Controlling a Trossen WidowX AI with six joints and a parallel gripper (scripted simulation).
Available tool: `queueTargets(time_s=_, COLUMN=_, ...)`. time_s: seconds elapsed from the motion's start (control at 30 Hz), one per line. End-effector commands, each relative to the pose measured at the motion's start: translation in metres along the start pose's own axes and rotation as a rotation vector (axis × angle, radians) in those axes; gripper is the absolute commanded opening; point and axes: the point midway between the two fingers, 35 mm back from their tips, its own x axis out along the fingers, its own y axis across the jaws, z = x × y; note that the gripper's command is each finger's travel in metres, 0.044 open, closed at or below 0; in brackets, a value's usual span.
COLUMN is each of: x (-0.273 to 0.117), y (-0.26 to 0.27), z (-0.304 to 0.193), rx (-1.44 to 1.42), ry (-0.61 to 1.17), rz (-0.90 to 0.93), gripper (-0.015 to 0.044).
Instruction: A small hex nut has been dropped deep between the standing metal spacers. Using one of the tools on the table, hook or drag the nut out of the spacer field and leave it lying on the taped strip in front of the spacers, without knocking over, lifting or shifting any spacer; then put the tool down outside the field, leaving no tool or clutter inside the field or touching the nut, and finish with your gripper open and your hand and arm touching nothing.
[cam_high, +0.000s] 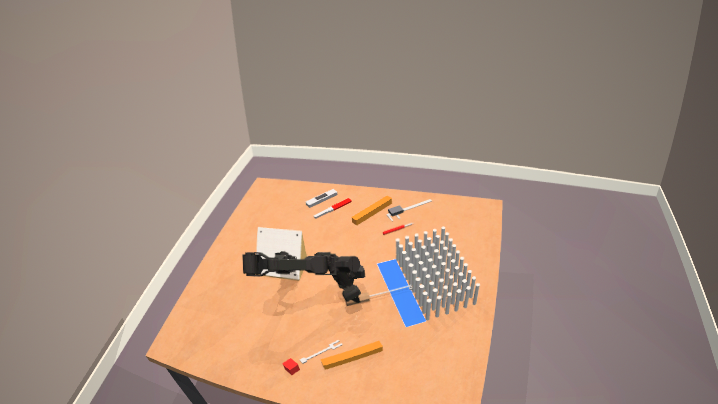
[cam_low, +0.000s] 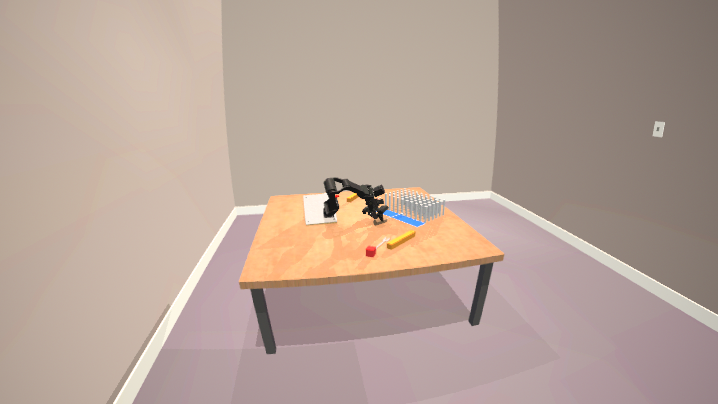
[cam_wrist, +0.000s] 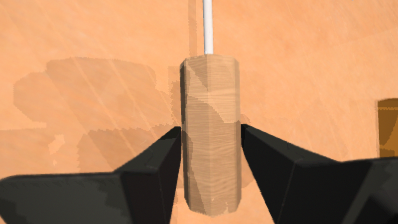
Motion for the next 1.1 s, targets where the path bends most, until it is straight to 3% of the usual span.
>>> queueTargets(time_s=0.0, x=-0.0013, y=0.0000, z=-0.0017, rx=-0.002, ry=-0.005, rz=0.002, gripper=0.0000)
queueTargets(time_s=1.07, x=-0.0088, y=-0.0016, z=-0.0092, rx=-0.001, ry=-0.004, rz=0.002, gripper=0.0000)
